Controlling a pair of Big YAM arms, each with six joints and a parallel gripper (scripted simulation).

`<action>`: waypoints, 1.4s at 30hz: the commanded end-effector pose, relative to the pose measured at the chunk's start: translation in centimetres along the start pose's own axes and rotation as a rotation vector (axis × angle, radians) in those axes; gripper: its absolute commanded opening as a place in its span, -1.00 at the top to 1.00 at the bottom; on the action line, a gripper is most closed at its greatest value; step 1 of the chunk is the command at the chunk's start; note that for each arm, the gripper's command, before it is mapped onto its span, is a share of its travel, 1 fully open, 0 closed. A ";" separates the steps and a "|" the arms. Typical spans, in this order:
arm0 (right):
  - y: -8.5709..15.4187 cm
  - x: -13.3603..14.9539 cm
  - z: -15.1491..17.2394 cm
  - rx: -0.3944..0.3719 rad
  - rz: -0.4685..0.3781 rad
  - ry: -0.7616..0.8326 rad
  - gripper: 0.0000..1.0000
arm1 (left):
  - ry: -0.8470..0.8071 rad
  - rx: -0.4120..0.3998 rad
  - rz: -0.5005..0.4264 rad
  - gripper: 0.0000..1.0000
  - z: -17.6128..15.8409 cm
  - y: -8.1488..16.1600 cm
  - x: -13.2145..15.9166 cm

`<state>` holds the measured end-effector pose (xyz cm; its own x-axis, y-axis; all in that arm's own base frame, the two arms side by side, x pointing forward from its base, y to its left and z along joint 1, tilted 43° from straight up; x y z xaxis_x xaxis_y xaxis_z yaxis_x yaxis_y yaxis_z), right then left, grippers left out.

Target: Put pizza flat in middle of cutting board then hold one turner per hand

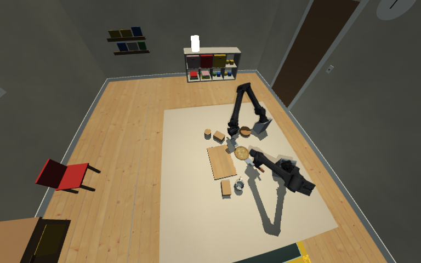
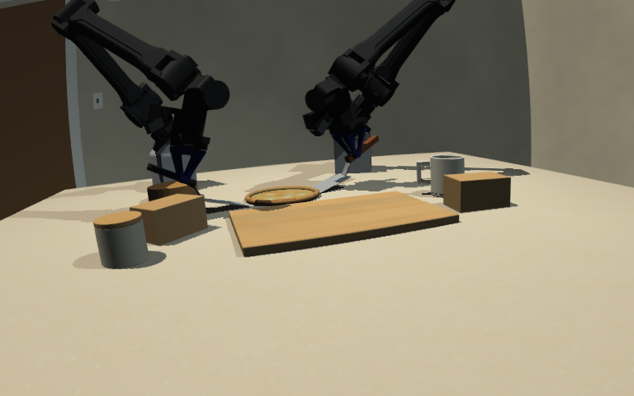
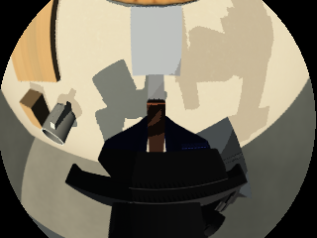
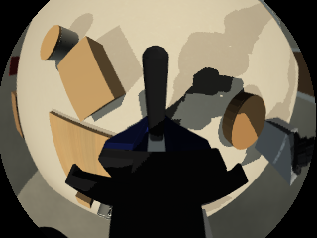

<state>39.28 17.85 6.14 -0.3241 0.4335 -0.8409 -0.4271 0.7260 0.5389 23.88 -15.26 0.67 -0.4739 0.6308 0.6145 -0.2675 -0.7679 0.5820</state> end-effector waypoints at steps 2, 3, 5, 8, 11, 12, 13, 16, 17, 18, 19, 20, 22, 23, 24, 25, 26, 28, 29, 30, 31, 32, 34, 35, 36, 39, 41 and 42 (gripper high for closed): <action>1.9 -0.3 1.0 -0.049 -0.003 -0.010 0.87 | 0.020 -0.017 -0.037 0.87 0.4 1.4 -1.6; 1.9 -0.3 1.0 -0.049 -0.003 -0.010 0.87 | 0.020 -0.017 -0.037 0.87 0.4 1.4 -1.6; 1.3 -0.3 0.9 -0.034 -0.003 -0.013 0.87 | 0.013 -0.015 -0.026 0.87 0.2 1.3 -1.7; 2.0 -0.1 1.0 -0.052 -0.003 -0.006 0.87 | 0.010 -0.015 -0.025 0.87 0.1 1.4 -2.0; 2.1 0.0 1.0 -0.052 -0.003 -0.004 0.87 | 0.013 -0.016 -0.029 0.87 0.1 1.6 -2.4; 2.1 0.0 1.0 -0.052 -0.003 -0.004 0.87 | 0.017 -0.017 -0.032 0.87 0.2 1.7 -2.5; 2.0 0.0 1.0 -0.052 -0.003 -0.003 0.87 | 0.016 -0.017 -0.032 0.87 0.2 1.7 -2.6; 2.0 0.1 1.0 -0.052 -0.002 -0.002 0.87 | 0.013 -0.016 -0.029 0.87 0.1 1.8 -3.0; 2.0 0.1 1.0 -0.052 -0.002 -0.002 0.87 | 0.015 -0.016 -0.030 0.87 0.1 1.8 -3.2; 2.0 0.1 1.0 -0.052 -0.002 -0.002 0.87 | 0.017 -0.016 -0.032 0.87 0.1 1.8 -3.3; 2.0 0.1 1.0 -0.052 -0.002 -0.002 0.87 | 0.027 -0.018 -0.045 0.87 0.3 2.0 -3.3; 2.0 0.1 1.0 -0.052 -0.002 -0.002 0.87 | 0.027 -0.018 -0.045 0.87 0.3 2.0 -3.3; 2.0 0.1 1.0 -0.052 -0.002 -0.002 0.87 | 0.013 -0.016 -0.028 0.87 0.0 1.8 -3.4; 2.0 0.1 1.0 -0.052 -0.002 -0.001 0.87 | 0.012 -0.016 -0.027 0.87 0.0 1.8 -3.5; 2.0 0.2 1.0 -0.052 -0.002 0.000 0.87 | 0.011 -0.015 -0.027 0.87 -0.1 1.9 -3.7; 2.0 0.2 1.0 -0.052 -0.001 0.000 0.87 | 0.011 -0.015 -0.027 0.87 -0.1 1.9 -3.8; 2.0 0.2 1.0 -0.052 -0.001 0.000 0.87 | 0.010 -0.016 -0.027 0.87 -0.2 1.9 -3.9; 2.0 0.2 1.0 -0.051 -0.001 0.001 0.87 | 0.015 -0.017 -0.032 0.87 -0.1 2.2 -4.1; 2.0 0.2 1.0 -0.051 -0.001 0.001 0.87 | 0.017 -0.017 -0.031 0.87 0.0 2.2 -4.2; 2.0 0.2 1.0 -0.052 -0.001 0.001 0.87 | 0.014 -0.016 -0.030 0.87 -0.1 2.2 -4.4; 2.0 0.2 1.0 -0.051 0.000 0.001 0.87 | 0.019 -0.017 -0.034 0.87 -0.1 2.2 -4.6; 2.0 0.3 1.0 -0.051 0.000 0.002 0.87 | 0.014 -0.016 -0.029 0.87 -0.1 2.2 -4.6; 2.0 0.3 1.0 -0.051 0.000 0.002 0.87 | 0.015 -0.015 -0.030 0.87 -0.1 2.2 -4.8; 2.0 0.3 1.0 -0.051 0.000 0.002 0.87 | 0.015 -0.015 -0.029 0.87 -0.2 2.3 -4.9; 2.0 0.3 1.0 -0.051 0.000 0.002 0.87 | 0.026 -0.017 -0.043 0.87 0.1 2.6 -4.9; 2.0 0.3 1.0 -0.051 0.000 0.002 0.87 | 0.013 -0.016 -0.028 0.87 -0.3 2.3 -5.1; 2.0 0.4 1.0 -0.051 0.001 0.003 0.87 | 0.011 -0.016 -0.028 0.87 -0.4 2.4 -5.4; 2.0 0.4 1.0 -0.051 0.001 0.004 0.87 | 0.011 -0.016 -0.029 0.87 -0.4 2.4 -5.5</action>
<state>39.28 17.84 6.14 -0.3240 0.4334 -0.8410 -0.4271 0.7262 0.5388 25.20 -18.65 -1.42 -0.4769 0.6307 0.6122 -0.2672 -0.7675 0.5827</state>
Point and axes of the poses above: on each arm, the point where the finger pads meet when closed, its own y axis back along the fingers, its own z axis across the jaws, x = y × z, the point moved 10 cm from there along y, back along the fingers, and after that the axes turned 7 degrees about y, right-handed, at the moved point
